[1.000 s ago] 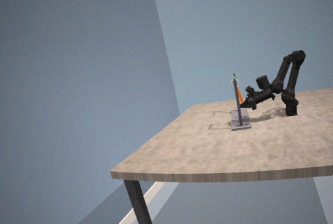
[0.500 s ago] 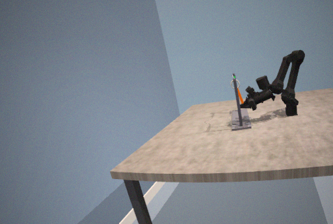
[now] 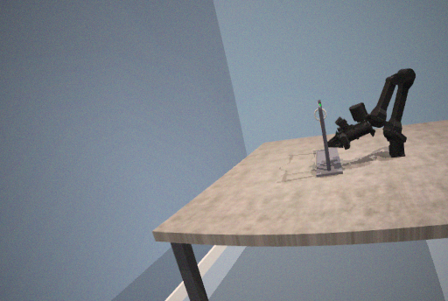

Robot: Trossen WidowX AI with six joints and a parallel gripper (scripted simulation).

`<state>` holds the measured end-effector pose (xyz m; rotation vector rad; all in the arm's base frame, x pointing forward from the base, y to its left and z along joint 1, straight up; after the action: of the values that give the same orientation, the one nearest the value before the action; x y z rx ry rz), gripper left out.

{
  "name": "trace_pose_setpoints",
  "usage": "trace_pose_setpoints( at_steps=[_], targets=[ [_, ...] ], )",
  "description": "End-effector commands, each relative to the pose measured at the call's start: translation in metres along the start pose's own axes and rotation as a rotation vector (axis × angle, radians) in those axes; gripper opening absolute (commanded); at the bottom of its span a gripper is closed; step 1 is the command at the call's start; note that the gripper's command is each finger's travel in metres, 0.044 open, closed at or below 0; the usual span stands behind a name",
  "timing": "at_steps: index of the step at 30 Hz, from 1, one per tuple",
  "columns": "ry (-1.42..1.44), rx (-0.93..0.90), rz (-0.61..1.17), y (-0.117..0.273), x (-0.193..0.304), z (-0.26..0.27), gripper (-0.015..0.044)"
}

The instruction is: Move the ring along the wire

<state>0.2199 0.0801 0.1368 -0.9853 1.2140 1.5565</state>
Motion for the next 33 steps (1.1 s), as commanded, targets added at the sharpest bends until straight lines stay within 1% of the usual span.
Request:
trace_pose_setpoints(
  at_steps=[1, 33],
  targets=[
    [-0.002, 0.004, -0.001, 0.004, -0.001, 0.0, 0.016],
    [-0.006, 0.007, 0.0, 0.049, 0.0, 0.0, 0.016]
  ],
)
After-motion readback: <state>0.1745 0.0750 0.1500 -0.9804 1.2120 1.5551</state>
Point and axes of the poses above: the point midway between the two fingers, 35 mm back from their tips, its own y axis back along the fingers, its own z axis across the jaws, x = y × z, the point moved 7 cm from there along y, back along the fingers, and after that the axes turned 12 degrees about -y, right-handed, at the moved point
